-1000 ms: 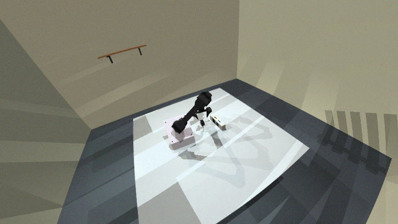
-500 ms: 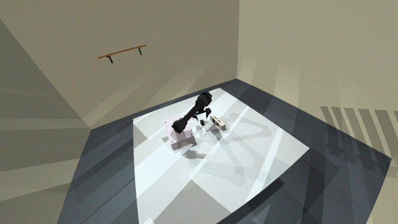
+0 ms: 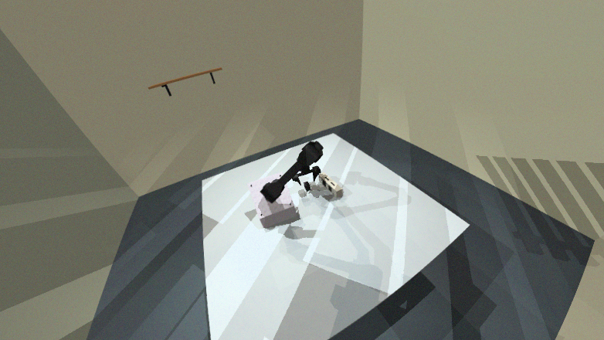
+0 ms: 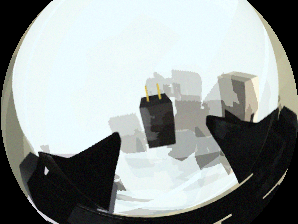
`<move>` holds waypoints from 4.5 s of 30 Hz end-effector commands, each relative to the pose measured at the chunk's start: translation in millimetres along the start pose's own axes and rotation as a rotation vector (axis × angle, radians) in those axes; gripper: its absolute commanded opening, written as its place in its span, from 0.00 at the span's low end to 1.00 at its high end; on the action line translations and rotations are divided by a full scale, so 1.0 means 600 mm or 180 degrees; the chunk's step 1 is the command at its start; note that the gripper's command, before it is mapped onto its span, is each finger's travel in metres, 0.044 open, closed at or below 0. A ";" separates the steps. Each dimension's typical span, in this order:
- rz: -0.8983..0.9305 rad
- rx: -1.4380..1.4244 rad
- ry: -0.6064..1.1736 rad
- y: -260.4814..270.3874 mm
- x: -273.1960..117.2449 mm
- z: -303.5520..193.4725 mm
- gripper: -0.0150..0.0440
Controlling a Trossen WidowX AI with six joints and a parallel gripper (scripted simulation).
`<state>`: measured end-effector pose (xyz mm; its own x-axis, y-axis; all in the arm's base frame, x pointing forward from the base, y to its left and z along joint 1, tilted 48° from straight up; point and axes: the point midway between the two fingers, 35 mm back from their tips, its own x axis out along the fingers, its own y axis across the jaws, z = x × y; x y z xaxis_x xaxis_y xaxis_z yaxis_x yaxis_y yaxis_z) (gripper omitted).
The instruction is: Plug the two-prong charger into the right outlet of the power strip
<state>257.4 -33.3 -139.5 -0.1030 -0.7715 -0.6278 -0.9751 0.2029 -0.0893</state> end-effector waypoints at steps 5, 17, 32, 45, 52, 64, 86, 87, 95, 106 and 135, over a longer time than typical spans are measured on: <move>0.0025 -0.0030 0.0027 0.006 0.025 -0.002 1.00; 0.0026 -0.0029 0.0037 0.008 0.058 -0.002 1.00; 0.0013 -0.0005 0.0021 0.004 0.058 0.001 0.60; 0.0014 -0.0009 0.0017 0.003 0.046 0.001 0.25; 0.0022 -0.0023 0.0016 0.005 -0.008 -0.005 0.25; 0.0049 0.0301 0.0003 0.003 -0.030 -0.025 0.25; 0.0165 0.1973 -0.0049 -0.025 0.005 -0.087 0.25; 0.0170 0.2049 -0.0049 -0.026 0.007 -0.090 0.25; 0.0208 0.2662 -0.0039 -0.033 0.021 -0.115 0.25; 0.0253 0.3507 -0.0002 -0.039 0.040 -0.151 0.25; 0.0278 0.4202 0.0044 -0.074 0.055 -0.177 0.25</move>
<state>271.7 -130.4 -75.2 -0.1673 -0.7283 -0.6645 -0.0554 0.6798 -0.7313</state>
